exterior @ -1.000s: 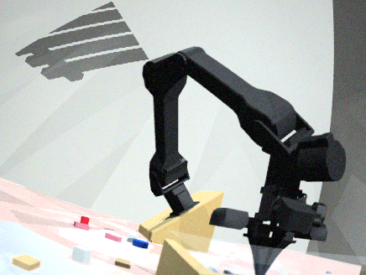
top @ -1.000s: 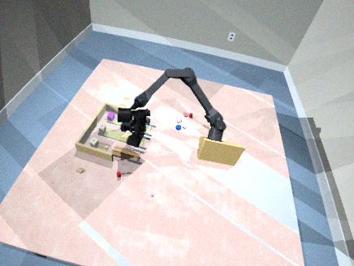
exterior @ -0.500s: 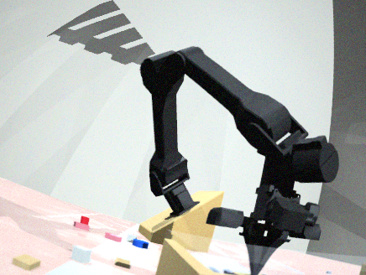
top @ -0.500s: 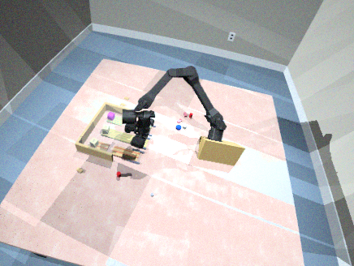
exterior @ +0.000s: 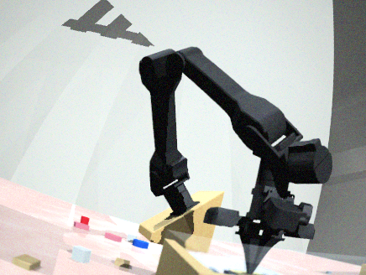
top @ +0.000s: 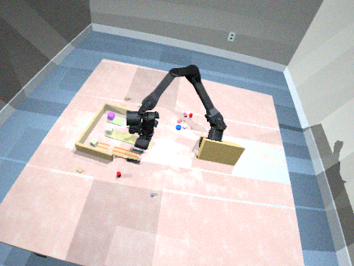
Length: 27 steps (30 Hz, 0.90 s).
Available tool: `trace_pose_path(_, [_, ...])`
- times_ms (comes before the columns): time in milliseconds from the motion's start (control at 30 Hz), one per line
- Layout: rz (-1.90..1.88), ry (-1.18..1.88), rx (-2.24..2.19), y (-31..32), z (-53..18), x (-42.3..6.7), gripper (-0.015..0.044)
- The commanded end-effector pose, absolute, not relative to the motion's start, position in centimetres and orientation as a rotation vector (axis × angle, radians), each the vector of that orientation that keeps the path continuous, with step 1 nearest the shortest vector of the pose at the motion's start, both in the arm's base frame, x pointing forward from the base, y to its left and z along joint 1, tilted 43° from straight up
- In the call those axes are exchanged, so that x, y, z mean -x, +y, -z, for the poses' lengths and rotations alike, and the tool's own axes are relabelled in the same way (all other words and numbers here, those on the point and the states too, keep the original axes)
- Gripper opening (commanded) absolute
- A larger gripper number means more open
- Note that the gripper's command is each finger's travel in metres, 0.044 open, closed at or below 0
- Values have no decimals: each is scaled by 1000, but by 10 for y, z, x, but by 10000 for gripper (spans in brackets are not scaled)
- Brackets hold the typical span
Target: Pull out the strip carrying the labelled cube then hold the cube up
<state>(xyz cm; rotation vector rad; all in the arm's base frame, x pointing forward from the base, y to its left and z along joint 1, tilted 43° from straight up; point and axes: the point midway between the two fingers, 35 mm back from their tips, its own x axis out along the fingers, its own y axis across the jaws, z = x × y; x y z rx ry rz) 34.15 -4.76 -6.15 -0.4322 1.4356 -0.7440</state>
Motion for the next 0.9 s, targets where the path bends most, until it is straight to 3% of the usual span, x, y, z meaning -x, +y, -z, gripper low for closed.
trace_pose_path(0, [744,1466,431,-49,67,-326,0])
trace_pose_path(867, [744,1468,432,-42,71,-290,0])
